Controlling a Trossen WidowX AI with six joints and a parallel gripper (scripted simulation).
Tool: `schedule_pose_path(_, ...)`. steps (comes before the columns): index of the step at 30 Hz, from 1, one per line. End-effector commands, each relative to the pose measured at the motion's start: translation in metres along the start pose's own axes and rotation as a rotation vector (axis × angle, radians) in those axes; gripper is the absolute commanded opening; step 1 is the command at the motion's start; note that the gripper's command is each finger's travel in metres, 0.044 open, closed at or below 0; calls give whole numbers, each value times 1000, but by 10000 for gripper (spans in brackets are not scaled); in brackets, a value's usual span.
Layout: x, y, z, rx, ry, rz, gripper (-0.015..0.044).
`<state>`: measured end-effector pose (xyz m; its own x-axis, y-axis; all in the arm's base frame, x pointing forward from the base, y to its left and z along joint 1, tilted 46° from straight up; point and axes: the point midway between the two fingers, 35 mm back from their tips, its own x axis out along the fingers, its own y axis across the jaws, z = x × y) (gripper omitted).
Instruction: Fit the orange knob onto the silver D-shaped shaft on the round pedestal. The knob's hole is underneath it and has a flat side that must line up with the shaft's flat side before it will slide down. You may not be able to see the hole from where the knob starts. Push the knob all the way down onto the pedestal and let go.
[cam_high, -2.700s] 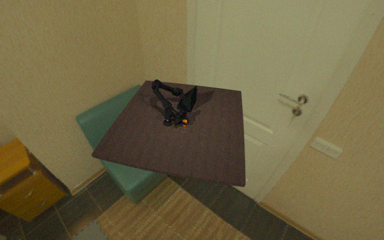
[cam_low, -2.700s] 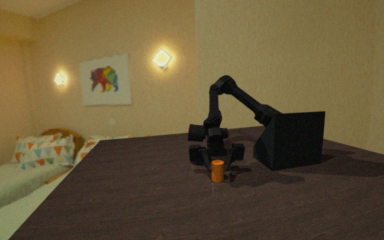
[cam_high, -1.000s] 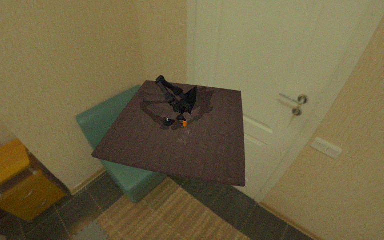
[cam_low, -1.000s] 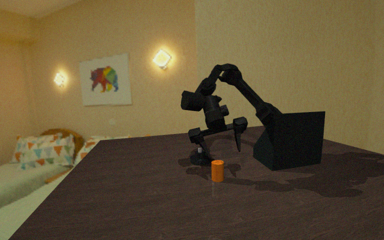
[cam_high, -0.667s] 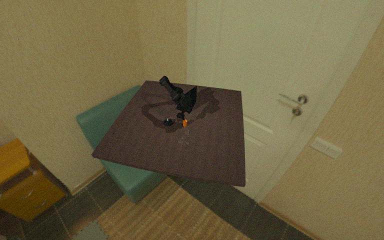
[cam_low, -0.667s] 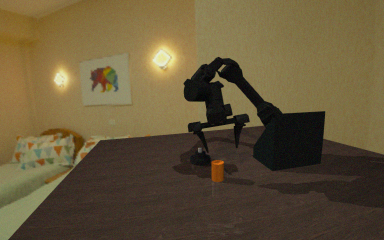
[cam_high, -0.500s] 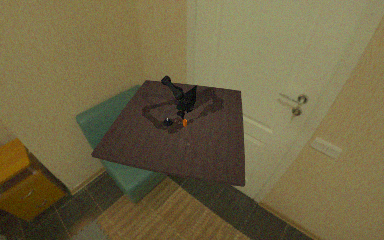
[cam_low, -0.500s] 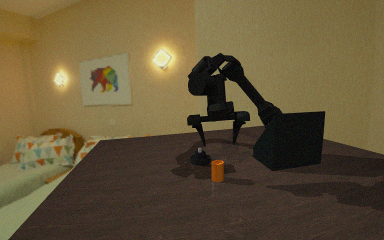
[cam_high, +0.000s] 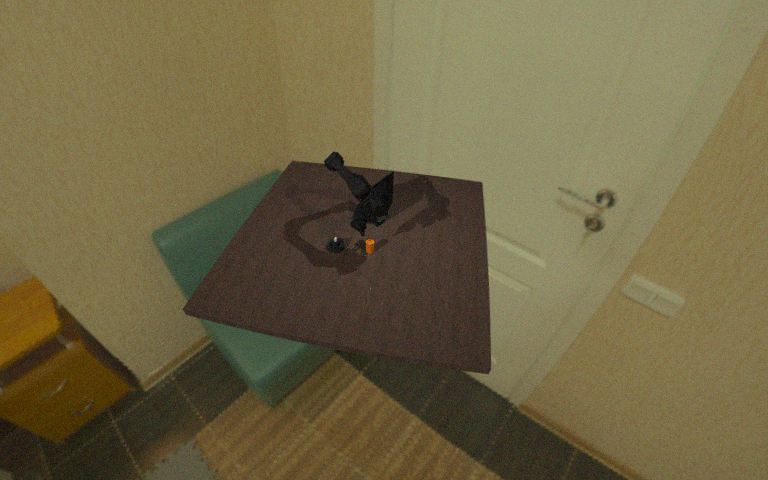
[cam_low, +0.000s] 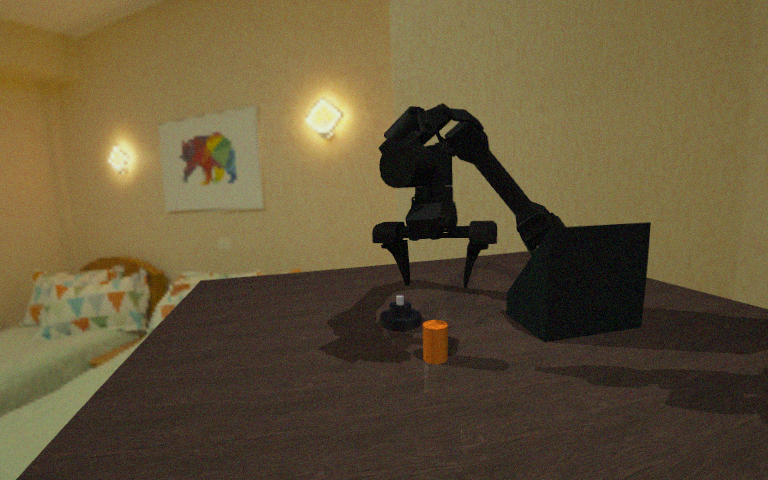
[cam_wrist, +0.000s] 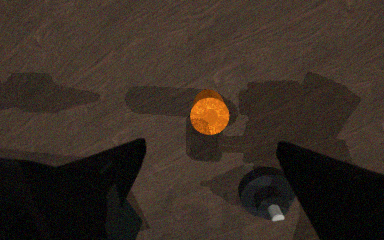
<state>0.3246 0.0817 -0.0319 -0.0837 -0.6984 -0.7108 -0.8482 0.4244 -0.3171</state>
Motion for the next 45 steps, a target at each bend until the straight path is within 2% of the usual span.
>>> schedule_pose_path(1, 0, 0, 0, 470, 0, -8, 440)
schedule_pose_path(8, 1, 0, 0, 1153, -3, -7, 440)
schedule_pose_path(17, 1, 1, 0, 1581, -5, -6, 440)
schedule_pose_path(41, 1, -1, 1, 1589, -5, -6, 440)
schedule_pose_path(45, 31, -2, 1, 1590, -5, -8, 440)
